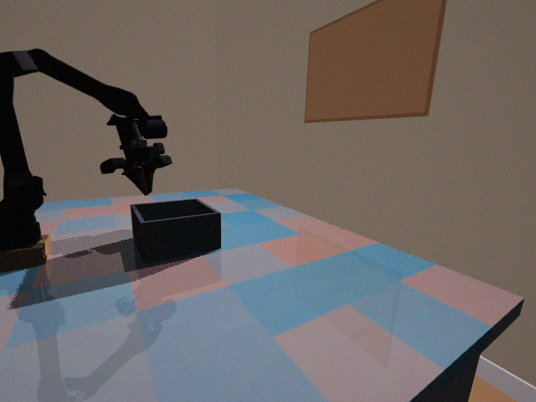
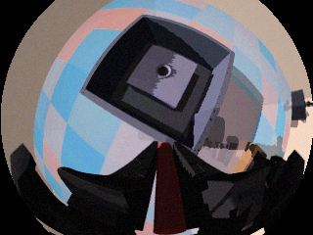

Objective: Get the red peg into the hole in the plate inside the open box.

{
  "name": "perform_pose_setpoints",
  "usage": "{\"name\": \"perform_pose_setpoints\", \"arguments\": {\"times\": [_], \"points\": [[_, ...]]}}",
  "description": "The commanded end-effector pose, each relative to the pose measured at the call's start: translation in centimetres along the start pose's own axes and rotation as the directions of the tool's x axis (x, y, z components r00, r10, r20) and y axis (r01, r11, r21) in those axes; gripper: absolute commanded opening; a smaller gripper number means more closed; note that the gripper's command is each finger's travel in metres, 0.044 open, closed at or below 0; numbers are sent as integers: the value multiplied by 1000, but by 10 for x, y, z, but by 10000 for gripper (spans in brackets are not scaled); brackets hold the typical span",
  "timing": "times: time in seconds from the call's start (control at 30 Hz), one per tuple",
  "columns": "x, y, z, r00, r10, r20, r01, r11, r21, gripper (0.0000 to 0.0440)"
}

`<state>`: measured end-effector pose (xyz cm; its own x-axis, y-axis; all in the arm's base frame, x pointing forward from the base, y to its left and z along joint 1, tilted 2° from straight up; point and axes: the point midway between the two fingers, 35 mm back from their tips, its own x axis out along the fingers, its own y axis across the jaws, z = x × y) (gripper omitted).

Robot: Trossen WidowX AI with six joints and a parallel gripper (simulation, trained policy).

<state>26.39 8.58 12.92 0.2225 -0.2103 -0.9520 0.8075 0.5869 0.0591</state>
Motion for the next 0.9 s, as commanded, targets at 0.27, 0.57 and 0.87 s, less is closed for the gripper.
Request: {"name": "perform_pose_setpoints", "arguments": {"times": [0.27,0.57,0.87], "points": [[25,7,50,999,-10,39,9,999,34,0],[51,6,79,1000,-18,20,18,1000,-1,1],[77,3,89,999,-19,-27,17,997,-73,0]]}}
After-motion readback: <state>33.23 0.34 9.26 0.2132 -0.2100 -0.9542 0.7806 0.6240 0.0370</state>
